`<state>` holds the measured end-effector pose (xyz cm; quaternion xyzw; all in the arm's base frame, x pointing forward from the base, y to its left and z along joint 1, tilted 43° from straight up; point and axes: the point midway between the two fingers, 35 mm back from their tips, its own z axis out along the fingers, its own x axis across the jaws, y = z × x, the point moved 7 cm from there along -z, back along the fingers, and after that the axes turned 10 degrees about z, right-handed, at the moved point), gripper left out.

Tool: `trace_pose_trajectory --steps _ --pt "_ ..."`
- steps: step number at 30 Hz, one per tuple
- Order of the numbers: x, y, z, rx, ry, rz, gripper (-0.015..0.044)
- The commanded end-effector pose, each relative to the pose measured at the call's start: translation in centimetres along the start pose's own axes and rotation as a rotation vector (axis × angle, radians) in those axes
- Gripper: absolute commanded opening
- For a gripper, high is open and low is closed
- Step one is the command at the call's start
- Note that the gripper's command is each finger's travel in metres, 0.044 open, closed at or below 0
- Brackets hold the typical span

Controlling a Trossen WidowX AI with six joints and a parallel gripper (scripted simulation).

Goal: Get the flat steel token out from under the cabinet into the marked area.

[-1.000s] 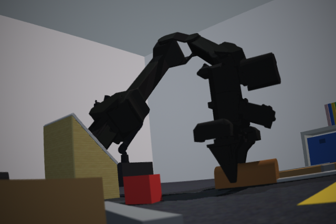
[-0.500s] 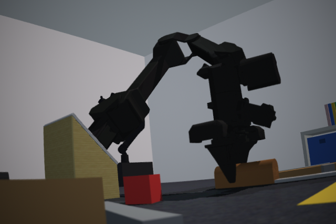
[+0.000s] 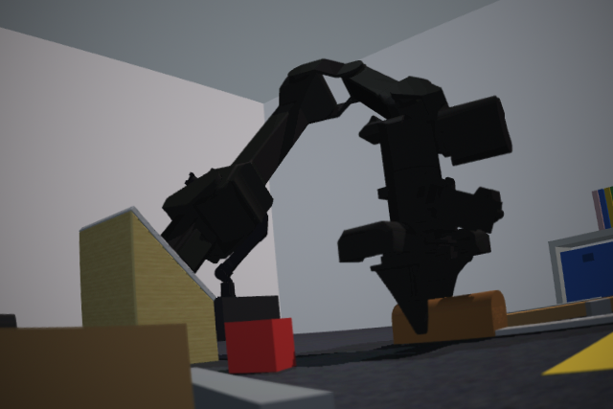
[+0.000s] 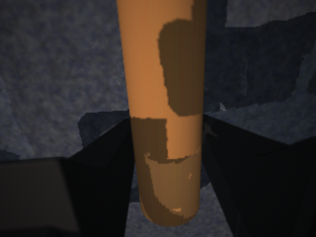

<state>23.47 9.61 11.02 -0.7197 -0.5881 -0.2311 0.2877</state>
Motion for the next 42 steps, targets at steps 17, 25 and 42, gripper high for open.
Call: trace_pose_trajectory --steps 17,25,42 --pt "-0.03 0.02 0.0 0.0 0.0 0.078 0.0184" --pt "-0.04 0.0 0.01 -0.002 0.002 0.082 0.027" --pt "-0.15 -0.38 0.52 -0.002 0.002 0.082 0.027"
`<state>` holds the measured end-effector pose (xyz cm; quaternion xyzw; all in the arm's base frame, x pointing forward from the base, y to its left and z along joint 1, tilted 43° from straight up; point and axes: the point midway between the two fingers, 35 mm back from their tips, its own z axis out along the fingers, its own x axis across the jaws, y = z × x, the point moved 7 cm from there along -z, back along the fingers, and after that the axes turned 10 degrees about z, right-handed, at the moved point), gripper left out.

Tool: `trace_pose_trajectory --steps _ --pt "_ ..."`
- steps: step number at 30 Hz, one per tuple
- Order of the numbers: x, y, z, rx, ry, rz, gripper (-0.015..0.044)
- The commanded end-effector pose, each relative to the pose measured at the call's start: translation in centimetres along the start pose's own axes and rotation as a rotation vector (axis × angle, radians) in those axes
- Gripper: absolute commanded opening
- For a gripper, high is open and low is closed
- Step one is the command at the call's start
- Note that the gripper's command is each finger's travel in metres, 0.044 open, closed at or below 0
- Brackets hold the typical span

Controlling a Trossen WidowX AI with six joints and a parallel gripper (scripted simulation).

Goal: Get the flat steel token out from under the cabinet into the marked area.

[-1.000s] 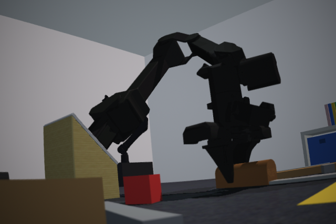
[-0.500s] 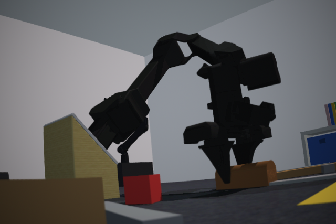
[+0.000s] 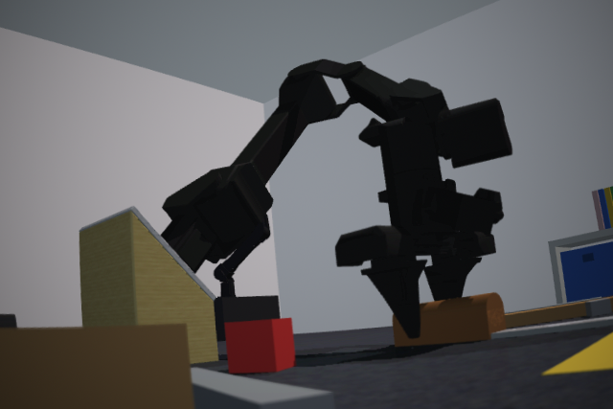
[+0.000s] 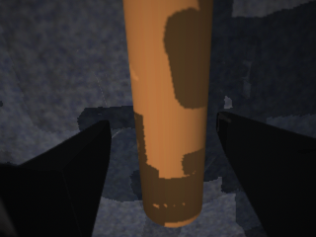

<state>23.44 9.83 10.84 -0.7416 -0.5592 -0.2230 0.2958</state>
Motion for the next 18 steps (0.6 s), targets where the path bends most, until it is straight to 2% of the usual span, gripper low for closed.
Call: trace_pose_trajectory --steps 1,4,13,17,18 --pt "0.0 0.0 0.0 0.0 0.0 0.0 0.0244" --pt "0.0 0.0 0.0 0.0 0.0 0.0 0.0165" --pt "0.0 0.0 0.0 0.0 0.0 0.0 0.0105" --pt "0.0 0.0 0.0 0.0 0.0 0.0 0.0" --pt "0.0 -0.02 0.0 0.0 0.0 0.0 0.0"
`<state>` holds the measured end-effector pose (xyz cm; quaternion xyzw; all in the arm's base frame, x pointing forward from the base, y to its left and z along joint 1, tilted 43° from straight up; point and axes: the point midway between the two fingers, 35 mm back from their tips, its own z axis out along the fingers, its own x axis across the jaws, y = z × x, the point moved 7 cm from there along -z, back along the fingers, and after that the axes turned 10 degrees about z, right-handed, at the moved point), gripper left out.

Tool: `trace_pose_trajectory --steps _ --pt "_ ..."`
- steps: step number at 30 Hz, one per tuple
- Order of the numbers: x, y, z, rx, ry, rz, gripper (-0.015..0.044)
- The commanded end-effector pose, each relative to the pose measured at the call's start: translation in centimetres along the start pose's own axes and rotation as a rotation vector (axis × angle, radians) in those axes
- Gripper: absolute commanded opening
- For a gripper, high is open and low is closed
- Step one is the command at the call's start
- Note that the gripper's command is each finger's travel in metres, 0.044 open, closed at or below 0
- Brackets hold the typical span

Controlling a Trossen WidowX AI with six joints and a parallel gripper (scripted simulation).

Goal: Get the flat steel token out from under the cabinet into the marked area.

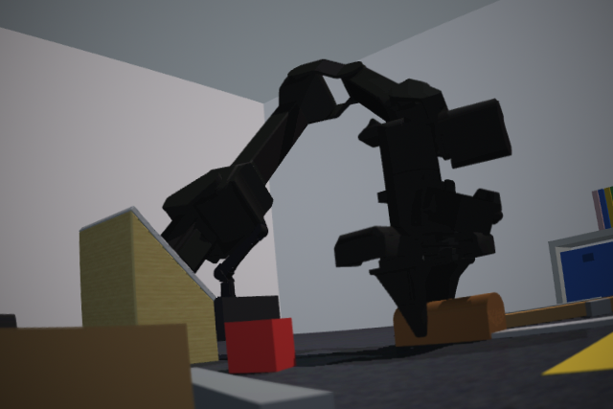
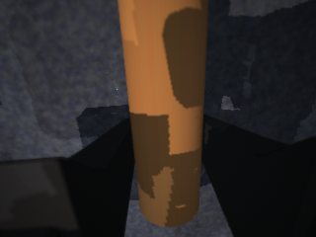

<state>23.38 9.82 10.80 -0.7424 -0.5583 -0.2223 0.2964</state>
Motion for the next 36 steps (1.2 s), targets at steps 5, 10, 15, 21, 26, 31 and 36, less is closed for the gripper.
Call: trace_pose_trajectory --steps 5,10,15,21,26,31,36 --pt "0.1 0.3 0.0 -0.001 0.0 0.003 0.0" --pt "0.2 0.9 0.0 0.0 -0.001 0.014 0.0" --pt "0.2 1.4 0.0 0.0 -0.001 0.023 0.0" --pt "0.3 2.2 0.0 0.0 -0.001 0.031 0.0" --pt "0.4 2.8 0.0 0.0 -0.002 0.036 0.0" --pt "0.5 3.4 0.0 0.0 -0.002 0.039 0.0" --pt "0.6 4.0 0.0 0.0 -0.002 0.041 0.0"
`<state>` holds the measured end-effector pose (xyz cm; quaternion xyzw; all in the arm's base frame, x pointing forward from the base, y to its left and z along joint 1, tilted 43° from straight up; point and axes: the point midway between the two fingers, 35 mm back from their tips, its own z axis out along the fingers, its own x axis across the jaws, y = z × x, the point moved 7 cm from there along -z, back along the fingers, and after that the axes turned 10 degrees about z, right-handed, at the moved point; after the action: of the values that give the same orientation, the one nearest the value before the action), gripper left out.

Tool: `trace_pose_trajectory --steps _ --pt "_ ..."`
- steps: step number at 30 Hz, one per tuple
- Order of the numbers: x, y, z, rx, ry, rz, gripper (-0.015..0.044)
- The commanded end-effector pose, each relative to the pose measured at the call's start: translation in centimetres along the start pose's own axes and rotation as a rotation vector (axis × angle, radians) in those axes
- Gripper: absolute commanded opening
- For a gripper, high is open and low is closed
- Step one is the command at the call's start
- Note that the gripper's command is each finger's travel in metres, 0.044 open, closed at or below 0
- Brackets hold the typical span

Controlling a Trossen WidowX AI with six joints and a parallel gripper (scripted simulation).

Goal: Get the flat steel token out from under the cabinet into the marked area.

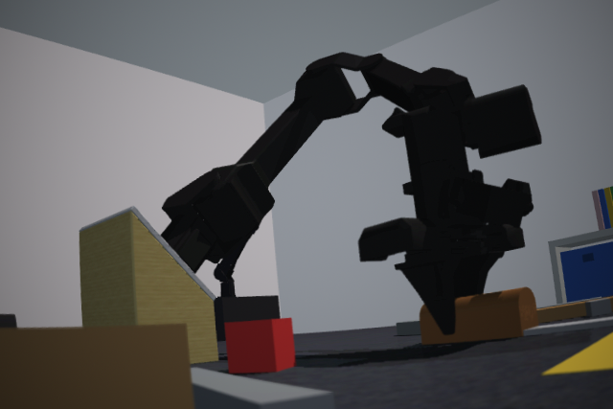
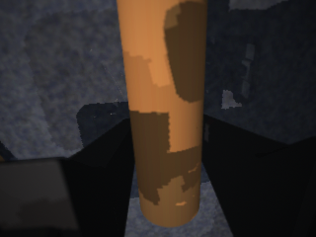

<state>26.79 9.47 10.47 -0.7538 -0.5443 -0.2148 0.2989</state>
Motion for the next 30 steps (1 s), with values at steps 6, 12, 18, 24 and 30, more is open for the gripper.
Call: trace_pose_trajectory --steps 6,12,18,24,30 --pt "0.2 1.3 0.0 0.001 0.003 0.003 0.0" --pt "0.3 2.0 0.0 0.0 0.003 0.004 0.0" --pt "0.5 2.7 0.0 0.0 0.003 0.004 0.0" --pt "0.6 3.4 -0.1 0.0 0.003 0.004 0.0" --pt "0.7 4.1 -0.1 -0.001 0.003 0.004 0.0"
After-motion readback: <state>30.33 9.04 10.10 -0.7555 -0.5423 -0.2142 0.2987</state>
